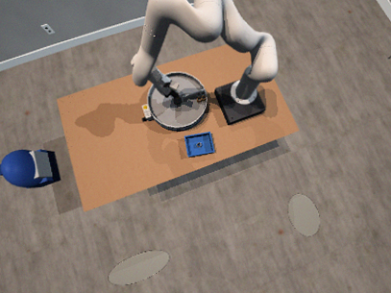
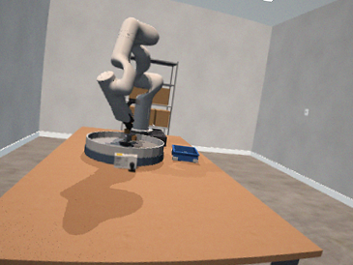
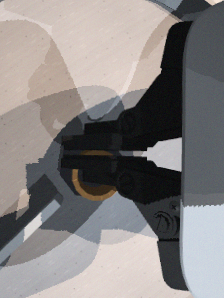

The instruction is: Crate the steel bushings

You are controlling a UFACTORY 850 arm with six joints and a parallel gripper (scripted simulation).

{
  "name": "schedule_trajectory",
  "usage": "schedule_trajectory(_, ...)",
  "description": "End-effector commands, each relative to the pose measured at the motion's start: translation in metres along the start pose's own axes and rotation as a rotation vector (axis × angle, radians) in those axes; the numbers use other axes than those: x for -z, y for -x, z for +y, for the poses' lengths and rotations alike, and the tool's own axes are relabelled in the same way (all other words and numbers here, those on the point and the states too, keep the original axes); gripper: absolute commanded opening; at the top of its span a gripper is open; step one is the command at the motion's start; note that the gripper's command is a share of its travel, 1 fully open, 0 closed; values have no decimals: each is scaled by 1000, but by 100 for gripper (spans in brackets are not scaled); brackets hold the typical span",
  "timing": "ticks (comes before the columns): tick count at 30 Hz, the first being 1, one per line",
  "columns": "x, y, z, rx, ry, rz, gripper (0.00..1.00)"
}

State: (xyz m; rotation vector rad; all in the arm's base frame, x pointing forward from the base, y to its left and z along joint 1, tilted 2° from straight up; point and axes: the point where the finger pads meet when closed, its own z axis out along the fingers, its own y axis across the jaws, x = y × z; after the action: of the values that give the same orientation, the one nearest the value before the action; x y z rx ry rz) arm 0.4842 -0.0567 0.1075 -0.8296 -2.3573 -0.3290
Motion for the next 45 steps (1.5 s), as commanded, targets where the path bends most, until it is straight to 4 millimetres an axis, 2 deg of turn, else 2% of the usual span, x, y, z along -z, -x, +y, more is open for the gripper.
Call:
schedule_trajectory(1,0,1,0,1,1,-2,0)
schedule_trajectory(7,-15,14,1,1,1,-2,0)
schedule_trajectory(27,-17,16,1,1,1,-2,0)
schedule_trajectory(45,-34,30,1,1,1,-2,0)
